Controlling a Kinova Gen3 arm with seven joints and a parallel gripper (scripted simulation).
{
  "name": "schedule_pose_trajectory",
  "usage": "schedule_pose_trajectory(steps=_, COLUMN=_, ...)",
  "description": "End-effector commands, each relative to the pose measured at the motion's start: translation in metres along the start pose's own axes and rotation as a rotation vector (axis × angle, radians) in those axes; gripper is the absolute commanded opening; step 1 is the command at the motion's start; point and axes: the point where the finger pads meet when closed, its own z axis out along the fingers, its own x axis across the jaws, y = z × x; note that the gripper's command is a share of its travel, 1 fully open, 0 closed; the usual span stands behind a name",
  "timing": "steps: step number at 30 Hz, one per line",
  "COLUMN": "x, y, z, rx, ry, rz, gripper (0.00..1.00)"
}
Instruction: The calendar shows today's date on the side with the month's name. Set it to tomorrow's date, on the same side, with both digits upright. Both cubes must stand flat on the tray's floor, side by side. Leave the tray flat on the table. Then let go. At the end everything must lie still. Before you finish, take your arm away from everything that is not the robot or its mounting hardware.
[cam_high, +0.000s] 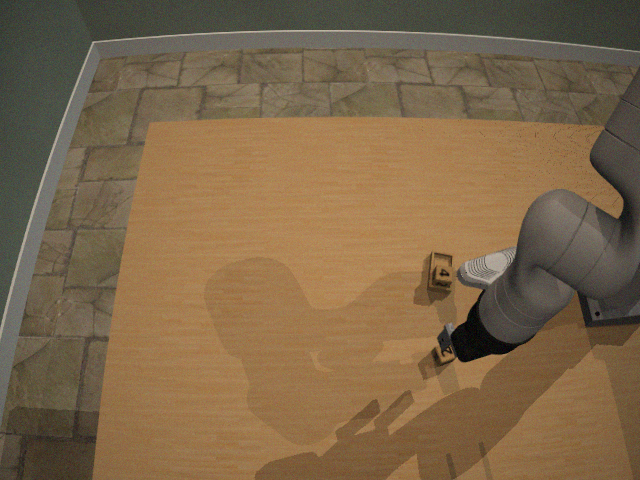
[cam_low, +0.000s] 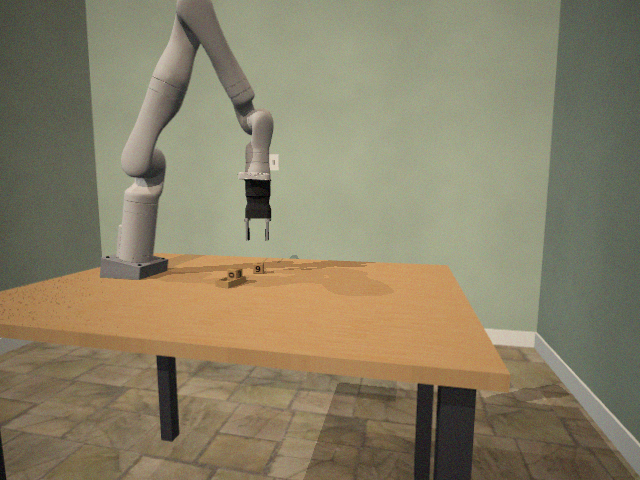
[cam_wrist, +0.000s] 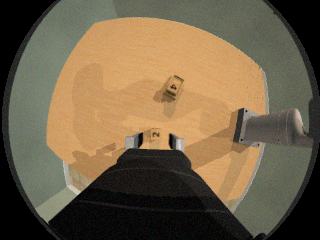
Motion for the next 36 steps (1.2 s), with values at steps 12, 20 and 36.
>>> schedule_pose_trajectory(steps=12, x=0.004, y=-0.002, z=0.001, rx=0.0, ry=0.004, rz=0.147, gripper=1.0)
schedule_pose_trajectory(steps=20, x=0.01, y=-0.004, z=0.002, rx=0.001, ry=0.009, rz=0.333, gripper=1.0)
schedule_pose_trajectory(steps=36, x=0.022, y=-0.005, z=0.006, rx=0.006, ry=0.019, rz=0.805, gripper=1.0)
